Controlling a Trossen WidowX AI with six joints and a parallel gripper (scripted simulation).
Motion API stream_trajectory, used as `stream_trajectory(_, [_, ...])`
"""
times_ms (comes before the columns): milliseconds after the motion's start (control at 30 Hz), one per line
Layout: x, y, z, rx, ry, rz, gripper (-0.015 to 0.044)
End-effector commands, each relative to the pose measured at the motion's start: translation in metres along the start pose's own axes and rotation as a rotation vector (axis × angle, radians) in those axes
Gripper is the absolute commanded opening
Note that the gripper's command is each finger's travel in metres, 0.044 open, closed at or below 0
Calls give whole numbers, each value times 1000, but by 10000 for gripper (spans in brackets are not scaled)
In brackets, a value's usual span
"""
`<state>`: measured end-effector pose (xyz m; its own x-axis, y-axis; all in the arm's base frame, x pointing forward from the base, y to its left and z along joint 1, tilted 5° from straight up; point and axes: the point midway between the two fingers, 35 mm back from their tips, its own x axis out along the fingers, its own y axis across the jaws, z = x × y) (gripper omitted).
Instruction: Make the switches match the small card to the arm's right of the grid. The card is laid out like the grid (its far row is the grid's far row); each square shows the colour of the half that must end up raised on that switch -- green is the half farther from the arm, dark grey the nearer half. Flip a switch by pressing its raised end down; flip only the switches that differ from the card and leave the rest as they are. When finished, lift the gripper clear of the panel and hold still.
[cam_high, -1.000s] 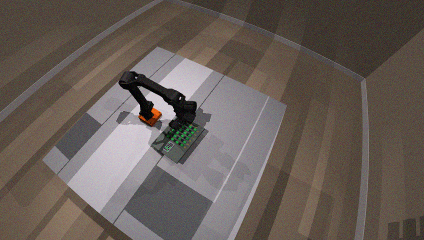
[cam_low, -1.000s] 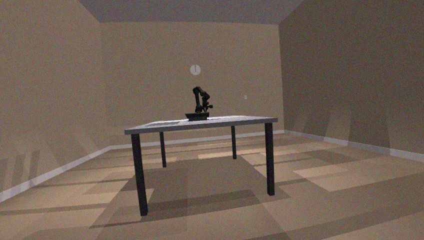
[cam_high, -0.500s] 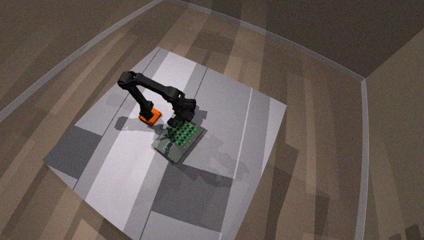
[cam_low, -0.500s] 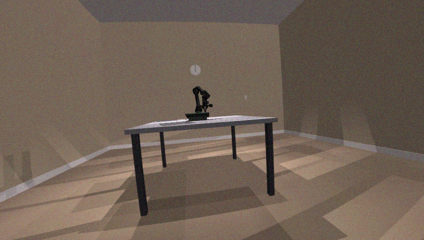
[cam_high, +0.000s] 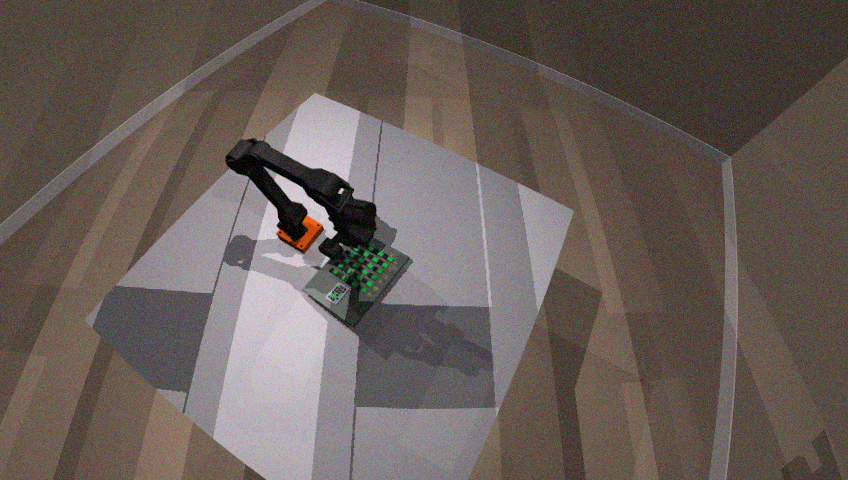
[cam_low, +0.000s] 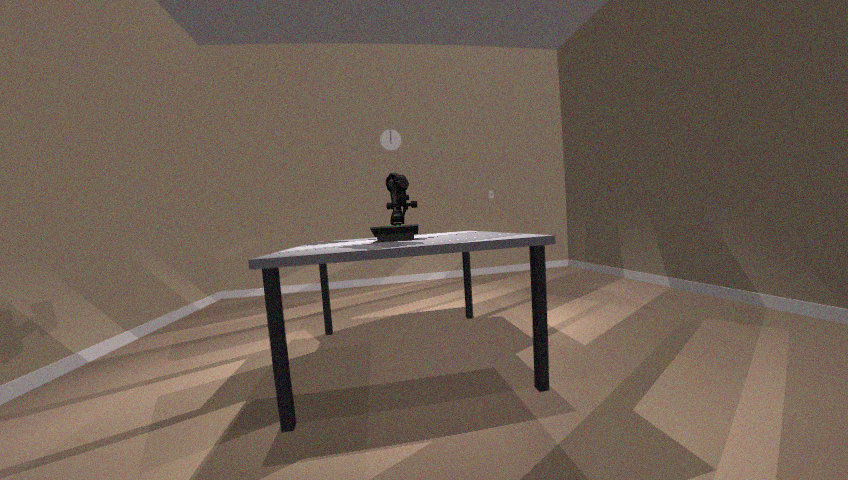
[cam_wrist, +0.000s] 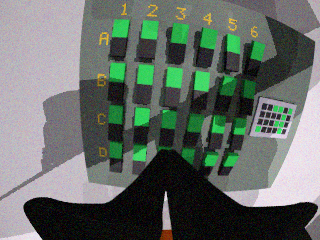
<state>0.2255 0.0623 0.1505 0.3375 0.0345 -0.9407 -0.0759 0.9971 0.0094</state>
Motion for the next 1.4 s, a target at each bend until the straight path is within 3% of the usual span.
stream_trajectory(0, [-1, -37, -11, -1, 0, -1, 0])
stream_trajectory(267, [0, -57, -19, -2, -9, -4, 0])
stream_trajectory(433, [33, -58, -20, -2, -34, -4, 0])
stream_trajectory(1367, [57, -58, -19, -2, -34, -4, 0])
